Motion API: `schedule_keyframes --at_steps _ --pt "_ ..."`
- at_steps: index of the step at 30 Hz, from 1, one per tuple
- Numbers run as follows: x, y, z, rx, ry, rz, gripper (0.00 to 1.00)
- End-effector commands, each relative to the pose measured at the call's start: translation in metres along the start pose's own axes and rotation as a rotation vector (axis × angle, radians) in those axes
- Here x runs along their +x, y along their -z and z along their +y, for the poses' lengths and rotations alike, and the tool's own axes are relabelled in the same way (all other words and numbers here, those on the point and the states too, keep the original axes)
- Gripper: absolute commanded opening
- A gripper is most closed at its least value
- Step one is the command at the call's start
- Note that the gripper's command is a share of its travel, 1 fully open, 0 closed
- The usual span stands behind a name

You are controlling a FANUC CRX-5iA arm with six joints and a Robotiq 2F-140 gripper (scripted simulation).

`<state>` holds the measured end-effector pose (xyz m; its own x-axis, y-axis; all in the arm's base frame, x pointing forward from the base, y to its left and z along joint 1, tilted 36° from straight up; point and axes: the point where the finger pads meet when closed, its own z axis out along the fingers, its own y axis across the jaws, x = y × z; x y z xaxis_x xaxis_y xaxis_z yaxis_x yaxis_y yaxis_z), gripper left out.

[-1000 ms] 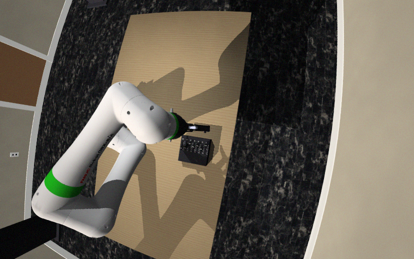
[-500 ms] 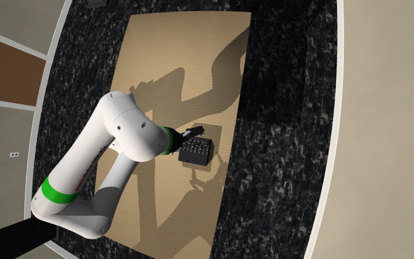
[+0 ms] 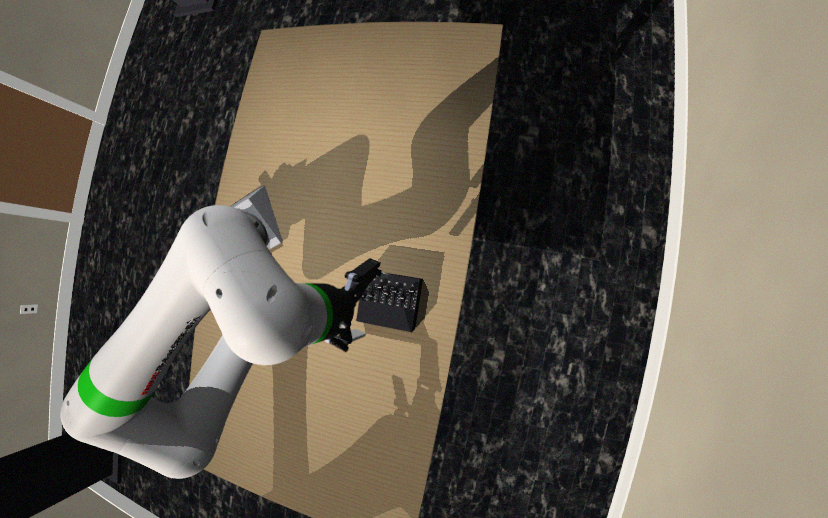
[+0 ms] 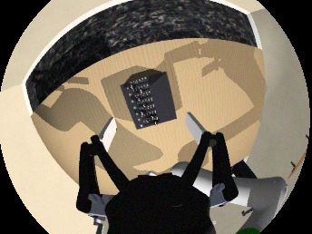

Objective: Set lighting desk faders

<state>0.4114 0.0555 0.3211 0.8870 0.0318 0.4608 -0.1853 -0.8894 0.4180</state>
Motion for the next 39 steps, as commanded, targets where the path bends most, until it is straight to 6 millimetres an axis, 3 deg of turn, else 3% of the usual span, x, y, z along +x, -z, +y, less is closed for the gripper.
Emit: schedule_keyframes --at_steps 1,13,26,28,29,39 --pt "-0.001 0.000 0.000 0.013 0.205 -0.051 1.00" --pt "-0.002 -0.002 -0.002 0.011 0.150 -0.051 1.00" --pt "-0.024 -0.042 -0.034 -0.003 -0.514 -0.062 1.00" --pt "-0.024 -0.042 -0.034 -0.003 -0.514 -0.062 1.00" --pt "-0.026 -0.046 -0.037 -0.006 -0.645 -0.066 1.00" --pt "-0.037 -0.062 -0.048 -0.020 -1.088 -0.074 1.00"
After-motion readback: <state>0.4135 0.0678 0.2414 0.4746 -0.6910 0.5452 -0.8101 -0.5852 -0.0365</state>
